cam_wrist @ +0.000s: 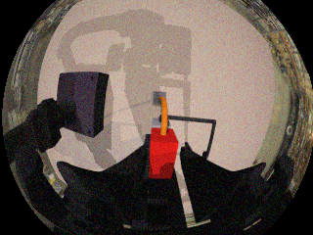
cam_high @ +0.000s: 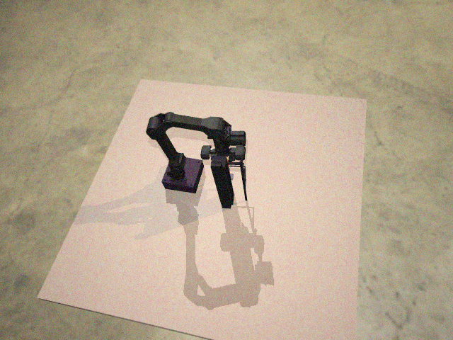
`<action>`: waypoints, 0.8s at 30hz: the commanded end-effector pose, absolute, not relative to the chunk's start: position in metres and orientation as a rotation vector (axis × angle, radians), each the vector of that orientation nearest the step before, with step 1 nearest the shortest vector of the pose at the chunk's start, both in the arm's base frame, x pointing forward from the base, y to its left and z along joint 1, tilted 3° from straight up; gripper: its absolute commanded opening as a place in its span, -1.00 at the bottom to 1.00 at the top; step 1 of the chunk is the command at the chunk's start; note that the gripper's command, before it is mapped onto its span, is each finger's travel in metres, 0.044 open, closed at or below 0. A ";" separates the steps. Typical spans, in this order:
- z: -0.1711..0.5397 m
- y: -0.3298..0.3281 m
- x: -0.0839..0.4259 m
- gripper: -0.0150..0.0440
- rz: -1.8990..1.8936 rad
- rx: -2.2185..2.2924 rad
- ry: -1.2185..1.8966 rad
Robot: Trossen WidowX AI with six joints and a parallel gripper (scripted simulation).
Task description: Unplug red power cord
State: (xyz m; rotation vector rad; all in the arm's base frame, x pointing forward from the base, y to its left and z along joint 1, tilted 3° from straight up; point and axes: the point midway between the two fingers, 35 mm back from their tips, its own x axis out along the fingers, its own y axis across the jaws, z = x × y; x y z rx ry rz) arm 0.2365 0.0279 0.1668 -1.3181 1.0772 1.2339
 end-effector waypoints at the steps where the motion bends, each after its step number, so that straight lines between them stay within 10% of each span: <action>1: 0.163 0.028 0.235 0.05 1.242 -1.317 1.077; 15: 0.166 0.028 0.237 -0.49 1.234 -1.318 1.078; 24: 0.166 0.040 0.237 -0.49 1.236 -1.317 1.077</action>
